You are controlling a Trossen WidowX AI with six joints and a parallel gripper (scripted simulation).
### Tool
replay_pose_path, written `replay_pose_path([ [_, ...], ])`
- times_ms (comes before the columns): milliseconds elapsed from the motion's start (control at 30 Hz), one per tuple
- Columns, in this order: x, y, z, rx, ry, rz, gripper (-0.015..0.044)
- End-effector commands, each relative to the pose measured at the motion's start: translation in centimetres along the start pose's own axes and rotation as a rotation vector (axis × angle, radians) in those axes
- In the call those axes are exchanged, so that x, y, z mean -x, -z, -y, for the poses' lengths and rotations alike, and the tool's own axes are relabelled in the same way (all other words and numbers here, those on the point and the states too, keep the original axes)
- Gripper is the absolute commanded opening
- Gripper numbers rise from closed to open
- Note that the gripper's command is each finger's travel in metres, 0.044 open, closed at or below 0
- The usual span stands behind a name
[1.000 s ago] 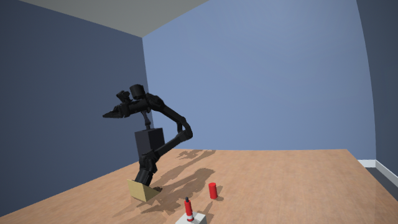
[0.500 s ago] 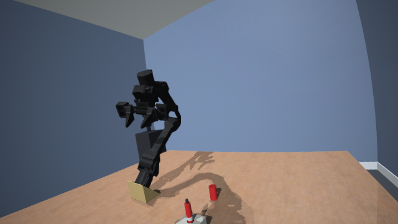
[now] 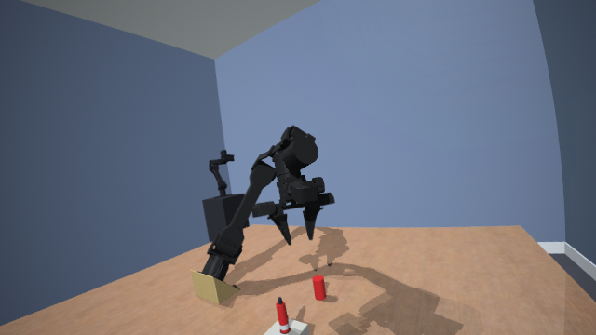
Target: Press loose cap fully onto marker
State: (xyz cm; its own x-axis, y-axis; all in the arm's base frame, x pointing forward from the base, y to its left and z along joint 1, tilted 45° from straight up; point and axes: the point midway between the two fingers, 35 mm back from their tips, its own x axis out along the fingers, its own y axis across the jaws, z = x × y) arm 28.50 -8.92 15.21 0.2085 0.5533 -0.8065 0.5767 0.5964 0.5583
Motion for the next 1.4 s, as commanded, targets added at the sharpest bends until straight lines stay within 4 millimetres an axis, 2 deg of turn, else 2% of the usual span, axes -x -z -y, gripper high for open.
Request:
replay_pose_path([
  [0, -3.5, 1.7, -4.6, 0.019, -0.057, -0.195, 0.0239],
  [233, -3.9, 2.1, -4.4, 0.019, -0.059, -0.204, 0.0239],
  [367, -6.9, 2.7, -4.5, 0.020, -0.060, -0.204, 0.0239],
  [533, -7.2, 2.8, -4.5, 0.020, -0.060, -0.204, 0.0239],
  [667, -8.4, 3.1, -4.5, 0.020, -0.061, -0.204, 0.0239],
  [1367, -11.3, 3.6, -4.6, 0.020, -0.061, -0.203, 0.0239],
])
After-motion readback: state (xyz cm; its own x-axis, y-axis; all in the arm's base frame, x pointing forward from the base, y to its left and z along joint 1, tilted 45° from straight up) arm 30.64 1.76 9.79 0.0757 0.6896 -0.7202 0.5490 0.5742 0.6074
